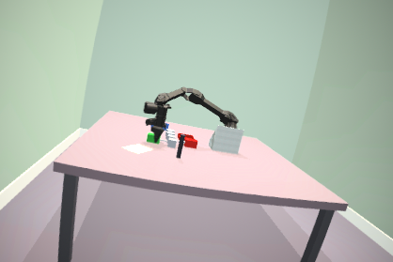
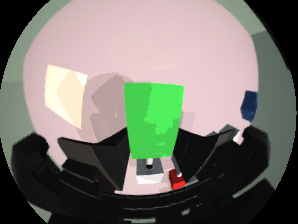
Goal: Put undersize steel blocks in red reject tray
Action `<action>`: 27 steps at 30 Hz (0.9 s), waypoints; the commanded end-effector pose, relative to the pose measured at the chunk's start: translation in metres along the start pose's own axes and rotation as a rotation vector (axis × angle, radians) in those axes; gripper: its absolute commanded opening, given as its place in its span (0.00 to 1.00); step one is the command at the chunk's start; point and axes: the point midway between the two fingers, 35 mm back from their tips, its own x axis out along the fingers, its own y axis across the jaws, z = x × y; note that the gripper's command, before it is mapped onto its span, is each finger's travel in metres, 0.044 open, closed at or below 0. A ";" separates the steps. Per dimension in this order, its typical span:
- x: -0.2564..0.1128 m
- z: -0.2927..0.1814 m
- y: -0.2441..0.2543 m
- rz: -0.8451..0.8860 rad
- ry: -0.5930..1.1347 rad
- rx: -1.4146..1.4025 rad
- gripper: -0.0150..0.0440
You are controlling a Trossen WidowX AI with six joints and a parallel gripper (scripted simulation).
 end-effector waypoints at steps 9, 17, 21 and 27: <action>-0.003 -0.004 0.001 0.004 -0.015 0.002 0.25; -0.002 -0.008 0.001 0.004 -0.021 0.002 0.25; -0.002 -0.008 0.001 0.004 -0.022 0.002 0.25; -0.004 -0.006 0.000 0.004 -0.022 0.002 0.25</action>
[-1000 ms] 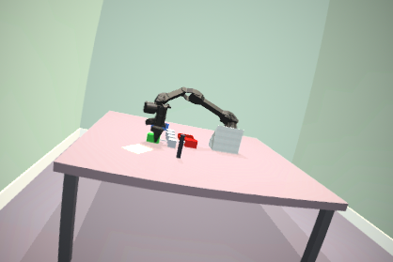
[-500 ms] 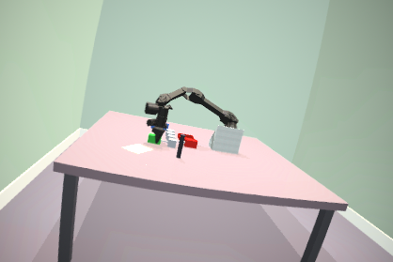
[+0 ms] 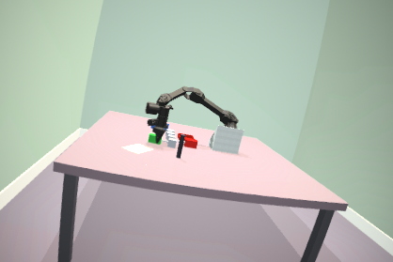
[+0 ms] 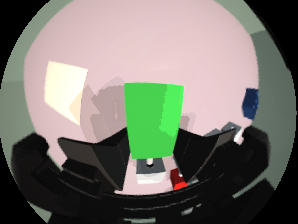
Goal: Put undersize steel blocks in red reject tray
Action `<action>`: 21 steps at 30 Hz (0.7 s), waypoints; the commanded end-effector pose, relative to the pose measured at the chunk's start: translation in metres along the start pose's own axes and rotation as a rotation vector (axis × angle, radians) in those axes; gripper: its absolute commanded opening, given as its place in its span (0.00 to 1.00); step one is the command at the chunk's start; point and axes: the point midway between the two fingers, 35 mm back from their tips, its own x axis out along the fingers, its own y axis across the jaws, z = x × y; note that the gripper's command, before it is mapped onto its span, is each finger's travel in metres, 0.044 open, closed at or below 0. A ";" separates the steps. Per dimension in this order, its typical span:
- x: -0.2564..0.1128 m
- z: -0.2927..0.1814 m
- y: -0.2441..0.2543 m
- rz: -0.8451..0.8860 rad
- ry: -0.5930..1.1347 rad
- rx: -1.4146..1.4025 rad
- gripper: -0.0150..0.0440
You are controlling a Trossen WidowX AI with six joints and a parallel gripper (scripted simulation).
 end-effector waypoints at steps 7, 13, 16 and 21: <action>-0.007 0.005 -0.002 0.000 -0.010 0.000 0.25; -0.007 0.005 -0.001 0.000 -0.010 -0.001 0.25; -0.006 0.004 0.000 0.000 -0.010 -0.001 0.25; -0.004 0.003 0.001 0.000 -0.010 -0.001 0.25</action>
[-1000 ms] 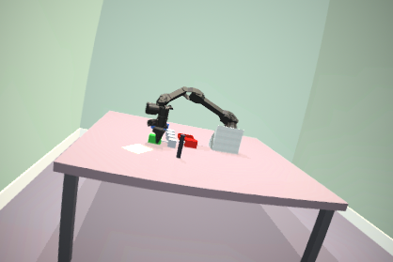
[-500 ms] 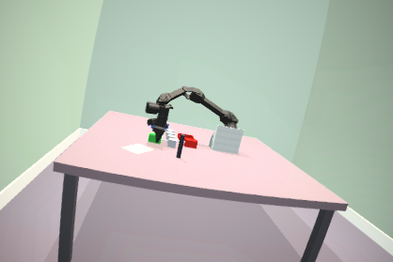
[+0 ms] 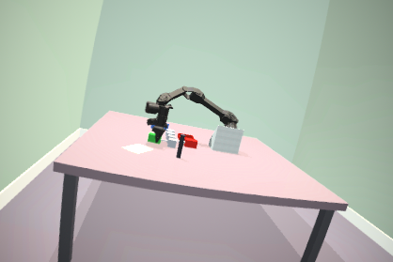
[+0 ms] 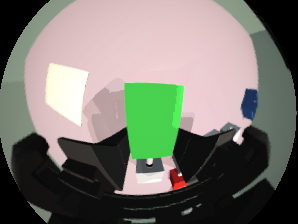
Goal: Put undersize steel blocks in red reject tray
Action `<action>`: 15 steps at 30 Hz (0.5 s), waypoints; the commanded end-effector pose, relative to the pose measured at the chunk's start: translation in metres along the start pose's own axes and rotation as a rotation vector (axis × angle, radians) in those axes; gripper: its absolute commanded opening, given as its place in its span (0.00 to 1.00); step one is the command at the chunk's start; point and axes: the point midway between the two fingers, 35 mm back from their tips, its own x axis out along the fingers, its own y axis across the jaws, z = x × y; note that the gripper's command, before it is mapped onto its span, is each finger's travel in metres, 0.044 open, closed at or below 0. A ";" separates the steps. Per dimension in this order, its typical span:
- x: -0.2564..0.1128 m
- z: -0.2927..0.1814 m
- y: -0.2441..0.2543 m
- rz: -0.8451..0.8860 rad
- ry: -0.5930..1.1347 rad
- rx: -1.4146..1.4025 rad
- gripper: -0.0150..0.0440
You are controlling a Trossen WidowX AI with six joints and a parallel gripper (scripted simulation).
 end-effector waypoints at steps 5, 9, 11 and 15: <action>-0.001 -0.001 0.001 -0.001 -0.007 -0.003 0.25; -0.002 0.000 0.000 -0.001 -0.007 -0.002 0.25; -0.002 0.000 0.000 -0.001 -0.008 -0.002 0.25; -0.003 0.001 0.000 -0.001 -0.008 -0.002 0.25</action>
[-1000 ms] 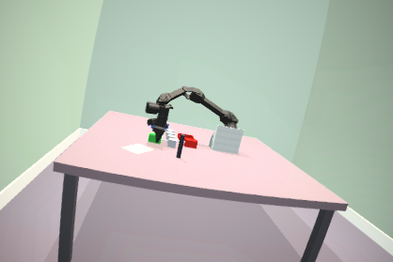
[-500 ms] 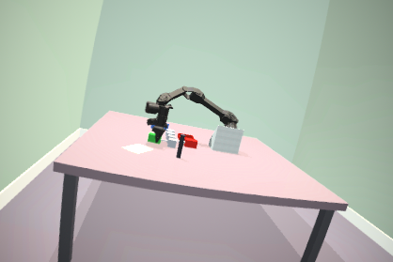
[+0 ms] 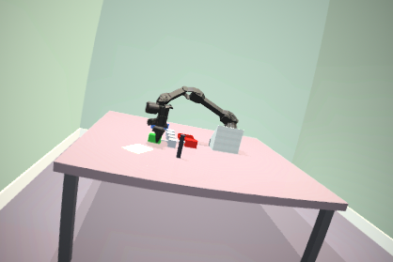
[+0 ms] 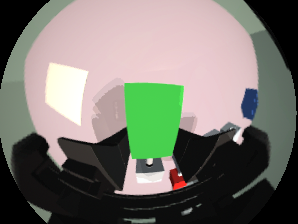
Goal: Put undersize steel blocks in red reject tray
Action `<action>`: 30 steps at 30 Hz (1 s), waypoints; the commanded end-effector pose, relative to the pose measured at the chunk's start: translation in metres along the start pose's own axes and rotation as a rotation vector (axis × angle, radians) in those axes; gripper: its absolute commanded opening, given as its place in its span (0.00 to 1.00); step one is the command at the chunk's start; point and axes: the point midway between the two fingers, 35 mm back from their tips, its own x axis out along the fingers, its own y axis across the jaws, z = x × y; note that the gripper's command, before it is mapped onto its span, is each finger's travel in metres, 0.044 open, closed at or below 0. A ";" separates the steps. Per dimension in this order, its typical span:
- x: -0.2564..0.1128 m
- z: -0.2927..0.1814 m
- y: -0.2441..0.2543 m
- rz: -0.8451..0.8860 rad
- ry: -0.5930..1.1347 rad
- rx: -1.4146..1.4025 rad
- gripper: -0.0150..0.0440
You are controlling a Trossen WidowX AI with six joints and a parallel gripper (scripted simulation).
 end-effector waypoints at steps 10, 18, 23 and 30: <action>-0.003 0.002 0.001 0.000 -0.008 -0.002 0.25; -0.002 0.000 0.001 0.000 -0.008 -0.002 0.25; -0.002 0.000 0.000 0.000 -0.008 -0.001 0.25; -0.004 0.003 0.000 0.000 -0.008 -0.001 0.25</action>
